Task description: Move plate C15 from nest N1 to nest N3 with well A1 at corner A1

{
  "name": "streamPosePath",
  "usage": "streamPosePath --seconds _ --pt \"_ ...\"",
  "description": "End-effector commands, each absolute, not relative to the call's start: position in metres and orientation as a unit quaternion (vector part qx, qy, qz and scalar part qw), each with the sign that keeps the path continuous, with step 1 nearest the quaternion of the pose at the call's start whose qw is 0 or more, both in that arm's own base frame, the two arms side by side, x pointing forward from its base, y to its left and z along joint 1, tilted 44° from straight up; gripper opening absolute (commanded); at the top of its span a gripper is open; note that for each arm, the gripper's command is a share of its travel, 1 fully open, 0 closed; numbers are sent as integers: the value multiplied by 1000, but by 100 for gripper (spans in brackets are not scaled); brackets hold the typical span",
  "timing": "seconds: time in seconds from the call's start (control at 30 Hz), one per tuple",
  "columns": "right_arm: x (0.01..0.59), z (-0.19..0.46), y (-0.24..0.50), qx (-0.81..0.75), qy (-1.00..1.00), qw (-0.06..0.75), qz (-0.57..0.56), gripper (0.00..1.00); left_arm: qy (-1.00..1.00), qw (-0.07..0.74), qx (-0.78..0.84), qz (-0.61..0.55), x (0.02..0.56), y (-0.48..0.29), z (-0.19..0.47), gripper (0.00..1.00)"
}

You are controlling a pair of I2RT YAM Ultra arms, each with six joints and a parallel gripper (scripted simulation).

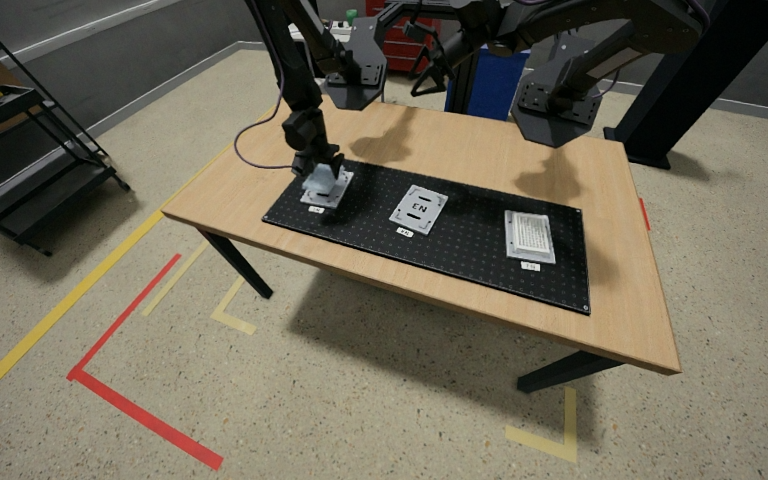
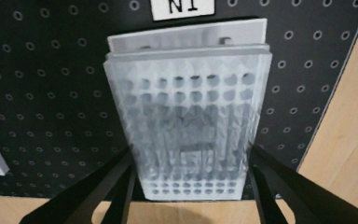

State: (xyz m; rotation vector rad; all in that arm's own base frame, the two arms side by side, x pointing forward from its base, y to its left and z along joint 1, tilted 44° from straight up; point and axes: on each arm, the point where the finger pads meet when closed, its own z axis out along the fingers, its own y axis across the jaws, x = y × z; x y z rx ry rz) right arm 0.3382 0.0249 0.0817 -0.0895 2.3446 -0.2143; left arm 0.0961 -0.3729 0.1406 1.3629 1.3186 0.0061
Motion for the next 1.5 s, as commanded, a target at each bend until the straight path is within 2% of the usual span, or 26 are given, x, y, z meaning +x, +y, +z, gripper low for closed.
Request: streamPosePath --seconds 0.0,0.27,0.33,0.77,1.07,1.47 --pt "333 75 36 5 923 372 -99 79 558 578 595 2 92 -373 132 100" --pt "331 55 148 -9 926 364 -97 79 558 578 595 2 92 -373 132 100" --pt "331 55 148 -9 926 364 -97 79 558 578 595 2 92 -373 132 100" --pt "328 34 290 -52 926 362 -90 79 558 578 595 2 92 -373 132 100" --pt "333 34 329 -51 916 391 -72 79 558 578 595 2 92 -373 132 100" --pt "327 27 327 27 929 366 -45 79 558 578 595 2 92 -373 132 100"
